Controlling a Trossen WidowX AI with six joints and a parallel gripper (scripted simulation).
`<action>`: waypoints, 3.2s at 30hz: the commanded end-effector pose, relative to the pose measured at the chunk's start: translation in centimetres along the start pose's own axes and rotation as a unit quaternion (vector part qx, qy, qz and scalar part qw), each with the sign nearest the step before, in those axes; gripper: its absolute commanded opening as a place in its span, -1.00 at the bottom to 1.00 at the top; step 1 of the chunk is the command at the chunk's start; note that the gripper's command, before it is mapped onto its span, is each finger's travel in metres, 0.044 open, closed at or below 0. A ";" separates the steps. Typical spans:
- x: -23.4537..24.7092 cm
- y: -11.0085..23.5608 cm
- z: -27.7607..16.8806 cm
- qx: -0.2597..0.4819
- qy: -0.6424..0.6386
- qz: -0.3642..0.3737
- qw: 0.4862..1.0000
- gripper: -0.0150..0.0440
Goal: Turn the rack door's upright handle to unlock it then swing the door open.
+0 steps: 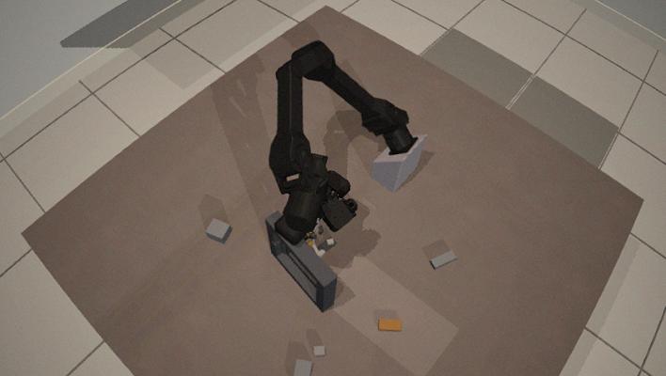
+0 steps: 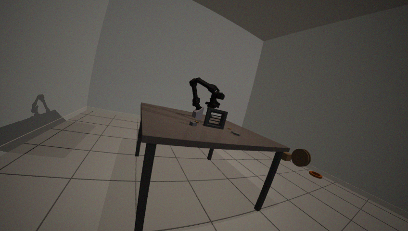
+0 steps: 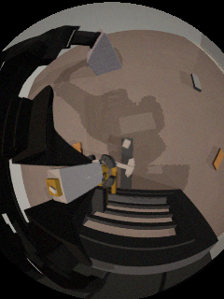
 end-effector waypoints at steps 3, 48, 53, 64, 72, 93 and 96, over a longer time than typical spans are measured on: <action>0.0 0.0 0.0 0.000 0.001 0.000 1.000 -0.45; 4.1 0.0 3.3 -0.001 -0.368 0.001 0.930 -0.45; 4.7 0.0 4.1 -0.001 -0.403 0.001 0.915 -0.45; 5.9 0.0 5.9 -0.001 -0.478 0.001 0.879 -0.45; 6.5 0.0 7.3 -0.001 -0.529 0.002 0.849 -0.45; 7.3 0.1 11.6 -0.002 -0.662 0.003 0.749 -0.45; 7.3 0.1 12.2 -0.002 -0.680 0.003 0.733 -0.45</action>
Point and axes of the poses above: the point midway between the two fingers, 35 mm back from their tips, its own y axis back along the fingers, its own x axis across the jaws, z = x × y, the point moved 6 cm from there along y, back along the fingers, and after that the axes turned 7 degrees about -y, right-handed, at the moved point
